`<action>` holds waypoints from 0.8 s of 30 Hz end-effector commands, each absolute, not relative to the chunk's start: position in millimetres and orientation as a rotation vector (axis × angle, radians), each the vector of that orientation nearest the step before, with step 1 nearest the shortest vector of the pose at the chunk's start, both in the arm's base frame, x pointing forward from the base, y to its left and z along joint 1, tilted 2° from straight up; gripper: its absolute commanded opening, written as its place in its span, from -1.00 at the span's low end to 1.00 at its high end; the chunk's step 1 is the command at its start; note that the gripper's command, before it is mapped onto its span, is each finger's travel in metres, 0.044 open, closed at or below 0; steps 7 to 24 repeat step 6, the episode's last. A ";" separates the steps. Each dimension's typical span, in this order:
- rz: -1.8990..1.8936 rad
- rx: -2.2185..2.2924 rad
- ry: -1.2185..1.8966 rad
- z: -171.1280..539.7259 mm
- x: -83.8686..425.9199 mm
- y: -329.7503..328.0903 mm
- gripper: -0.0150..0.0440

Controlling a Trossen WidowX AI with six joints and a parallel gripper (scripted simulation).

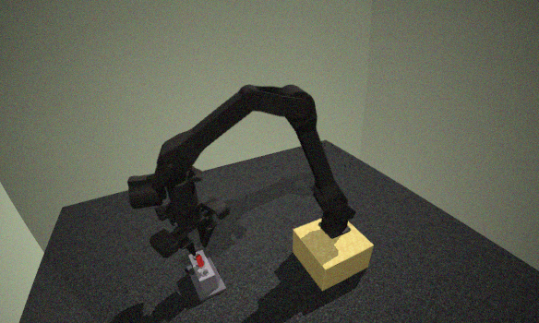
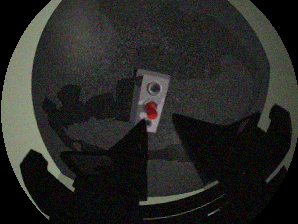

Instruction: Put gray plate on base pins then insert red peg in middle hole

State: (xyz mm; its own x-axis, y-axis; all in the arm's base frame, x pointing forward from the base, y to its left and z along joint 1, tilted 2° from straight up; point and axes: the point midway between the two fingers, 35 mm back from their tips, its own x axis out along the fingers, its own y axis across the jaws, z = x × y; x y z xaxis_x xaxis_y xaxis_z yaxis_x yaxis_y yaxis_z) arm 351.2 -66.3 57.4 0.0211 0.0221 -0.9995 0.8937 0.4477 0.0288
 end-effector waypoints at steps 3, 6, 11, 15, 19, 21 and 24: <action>-0.828 0.886 1.385 62.1 350.5 -66.7 0.02; -0.828 0.886 1.385 63.3 349.7 -67.1 0.02; -0.828 0.886 1.385 63.3 349.7 -67.1 0.02; -0.828 0.886 1.385 63.3 349.7 -67.1 0.02; -0.828 0.886 1.385 63.3 349.7 -67.1 0.02; -0.828 0.886 1.385 63.3 349.7 -67.1 0.02; -0.828 0.886 1.385 63.3 349.7 -67.1 0.02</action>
